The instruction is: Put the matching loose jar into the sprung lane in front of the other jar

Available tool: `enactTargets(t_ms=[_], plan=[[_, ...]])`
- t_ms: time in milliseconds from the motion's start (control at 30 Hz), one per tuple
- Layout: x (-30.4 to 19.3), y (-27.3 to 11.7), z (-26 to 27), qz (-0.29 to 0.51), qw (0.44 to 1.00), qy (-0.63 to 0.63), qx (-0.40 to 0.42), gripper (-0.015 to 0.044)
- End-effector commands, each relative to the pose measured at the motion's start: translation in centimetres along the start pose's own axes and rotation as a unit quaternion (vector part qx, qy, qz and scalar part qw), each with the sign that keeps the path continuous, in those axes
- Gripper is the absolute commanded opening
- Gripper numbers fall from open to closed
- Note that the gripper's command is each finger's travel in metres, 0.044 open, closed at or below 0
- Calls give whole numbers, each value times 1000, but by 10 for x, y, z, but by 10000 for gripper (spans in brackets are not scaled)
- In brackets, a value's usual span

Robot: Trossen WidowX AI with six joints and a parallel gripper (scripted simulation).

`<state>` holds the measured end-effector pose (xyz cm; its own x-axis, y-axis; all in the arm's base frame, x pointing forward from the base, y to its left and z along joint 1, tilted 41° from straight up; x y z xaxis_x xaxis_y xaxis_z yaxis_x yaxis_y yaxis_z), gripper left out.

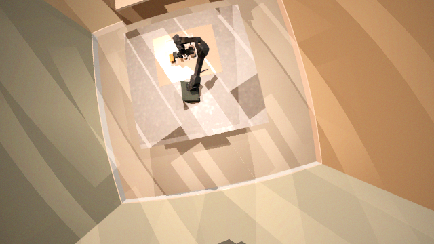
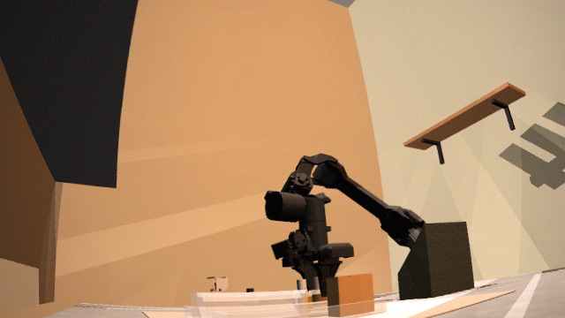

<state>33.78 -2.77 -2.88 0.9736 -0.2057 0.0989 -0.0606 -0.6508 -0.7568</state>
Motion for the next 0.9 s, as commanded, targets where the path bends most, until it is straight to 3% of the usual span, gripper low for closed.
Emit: enactTargets(t_ms=[0,867], plan=[[2,1,0,-7,1000,2,-1,0],[-1,4,-1,-7,1000,2,-1,0]])
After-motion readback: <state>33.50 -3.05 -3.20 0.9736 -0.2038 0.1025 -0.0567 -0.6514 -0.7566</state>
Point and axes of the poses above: the point midway between the two fingers, 35 mm back from their tips, its own y axis out along the fingers, its own z axis across the jaws, x = y × z, the point moved 3 cm from there along -y, back along the fingers, and after that the axes turned 14 degrees about y, right-handed, at the moved point
